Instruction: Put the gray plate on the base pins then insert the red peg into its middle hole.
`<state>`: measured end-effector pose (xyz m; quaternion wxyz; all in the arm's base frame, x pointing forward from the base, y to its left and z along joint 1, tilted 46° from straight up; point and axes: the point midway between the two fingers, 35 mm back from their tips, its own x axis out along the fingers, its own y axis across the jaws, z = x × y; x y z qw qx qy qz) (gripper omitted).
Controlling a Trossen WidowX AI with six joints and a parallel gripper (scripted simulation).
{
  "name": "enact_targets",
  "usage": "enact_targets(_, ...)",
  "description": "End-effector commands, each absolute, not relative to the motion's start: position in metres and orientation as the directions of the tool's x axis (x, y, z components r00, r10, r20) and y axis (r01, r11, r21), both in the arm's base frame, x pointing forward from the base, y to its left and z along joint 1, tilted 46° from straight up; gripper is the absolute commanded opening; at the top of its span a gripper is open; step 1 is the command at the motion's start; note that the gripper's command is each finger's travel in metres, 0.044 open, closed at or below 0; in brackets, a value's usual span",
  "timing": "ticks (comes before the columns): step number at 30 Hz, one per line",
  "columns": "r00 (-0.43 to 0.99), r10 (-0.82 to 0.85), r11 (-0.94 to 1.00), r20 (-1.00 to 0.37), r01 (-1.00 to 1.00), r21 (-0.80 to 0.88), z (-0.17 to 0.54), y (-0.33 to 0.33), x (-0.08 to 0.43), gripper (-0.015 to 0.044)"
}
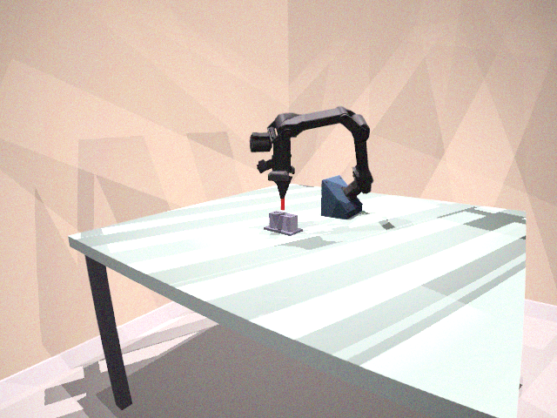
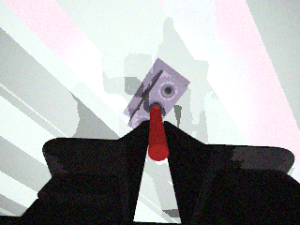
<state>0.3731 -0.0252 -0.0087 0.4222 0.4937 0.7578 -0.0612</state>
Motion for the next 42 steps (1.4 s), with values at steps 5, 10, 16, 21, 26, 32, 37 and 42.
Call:
enact_targets(5,-0.156,0.696,0.506,-0.701,0.799,0.324,-0.011,-0.024,0.373,0.0000)
enact_targets(10,-0.157,0.695,0.508,-0.702,0.798,0.325,-0.016,-0.019,0.371,0.0000)
enact_targets(16,-0.158,0.694,0.510,-0.702,0.796,0.325,-0.020,-0.014,0.369,0.0000)
enact_targets(21,-0.157,0.693,0.512,-0.703,0.795,0.327,-0.020,-0.015,0.369,0.0000)
enact_targets(26,-0.157,0.692,0.514,-0.704,0.793,0.328,-0.020,-0.016,0.370,0.0000)
enact_targets(32,-0.157,0.692,0.514,-0.704,0.793,0.328,-0.020,-0.014,0.369,0.0000)
enact_targets(37,-0.157,0.692,0.514,-0.704,0.793,0.328,-0.020,-0.013,0.368,0.0000)
enact_targets(42,-0.158,0.691,0.518,-0.705,0.789,0.330,-0.021,-0.014,0.369,0.0000)
